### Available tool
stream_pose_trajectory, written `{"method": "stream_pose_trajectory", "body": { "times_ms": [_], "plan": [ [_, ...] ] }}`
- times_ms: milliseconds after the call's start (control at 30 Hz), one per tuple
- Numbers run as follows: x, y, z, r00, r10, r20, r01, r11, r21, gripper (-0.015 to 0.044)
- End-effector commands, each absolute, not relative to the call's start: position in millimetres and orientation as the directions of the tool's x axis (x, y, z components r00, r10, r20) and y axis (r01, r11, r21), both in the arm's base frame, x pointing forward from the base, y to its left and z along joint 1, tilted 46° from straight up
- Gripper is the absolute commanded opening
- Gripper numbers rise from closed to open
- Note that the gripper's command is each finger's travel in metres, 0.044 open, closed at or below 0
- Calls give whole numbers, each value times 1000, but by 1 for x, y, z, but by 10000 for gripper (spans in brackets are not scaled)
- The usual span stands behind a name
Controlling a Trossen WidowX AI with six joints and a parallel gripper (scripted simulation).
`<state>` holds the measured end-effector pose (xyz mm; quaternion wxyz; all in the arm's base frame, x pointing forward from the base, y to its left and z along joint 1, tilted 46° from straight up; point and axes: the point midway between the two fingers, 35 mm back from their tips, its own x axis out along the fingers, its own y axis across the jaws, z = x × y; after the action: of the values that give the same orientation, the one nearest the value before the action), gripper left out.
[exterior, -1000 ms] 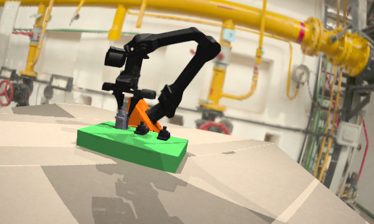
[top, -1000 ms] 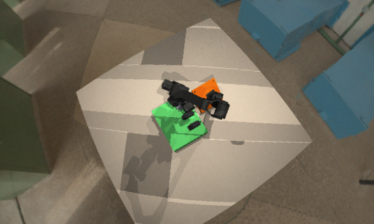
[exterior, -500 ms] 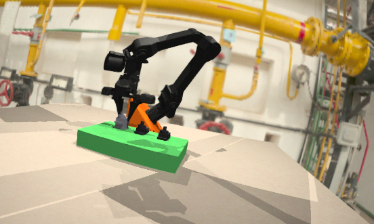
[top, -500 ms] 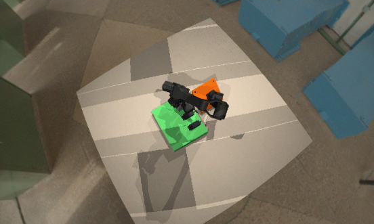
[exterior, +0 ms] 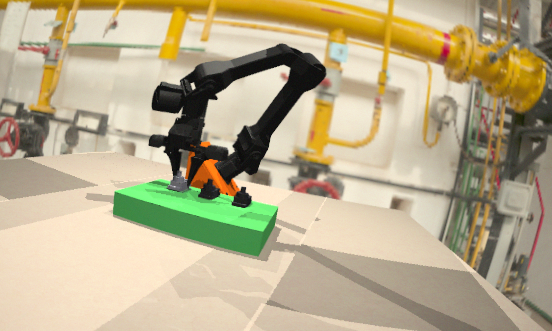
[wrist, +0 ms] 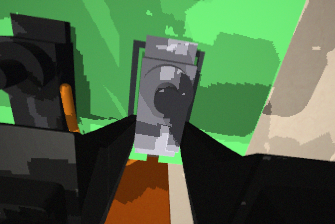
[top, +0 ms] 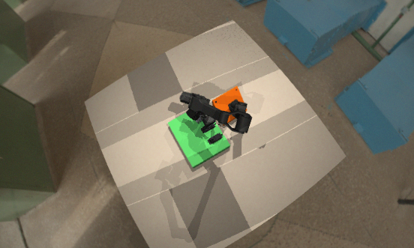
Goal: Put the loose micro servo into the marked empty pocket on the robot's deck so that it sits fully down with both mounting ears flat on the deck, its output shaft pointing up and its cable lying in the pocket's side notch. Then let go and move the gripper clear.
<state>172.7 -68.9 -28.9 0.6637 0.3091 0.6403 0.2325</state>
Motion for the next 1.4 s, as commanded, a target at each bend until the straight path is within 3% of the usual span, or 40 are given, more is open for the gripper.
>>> {"method": "stream_pose_trajectory", "body": {
  "times_ms": [0, 67, 300, 667, 1000, 1200, 1367],
  "plan": [
    [174, -67, -31, 78, 705, -705, 90, 700, 709, 0],
    [174, -66, -32, 78, 705, -705, 90, 699, 709, 0],
    [173, -67, -31, 78, 705, -705, 90, 700, 709, 184],
    [168, -89, -4, 78, 704, -706, 90, 700, 708, 187],
    [228, -127, 17, 81, 702, -708, 87, 703, 706, 440],
    [269, -148, 37, 81, 702, -707, 86, 702, 707, 440],
    [271, -154, 44, 82, 705, -705, 102, 697, 709, 440]
  ]
}}
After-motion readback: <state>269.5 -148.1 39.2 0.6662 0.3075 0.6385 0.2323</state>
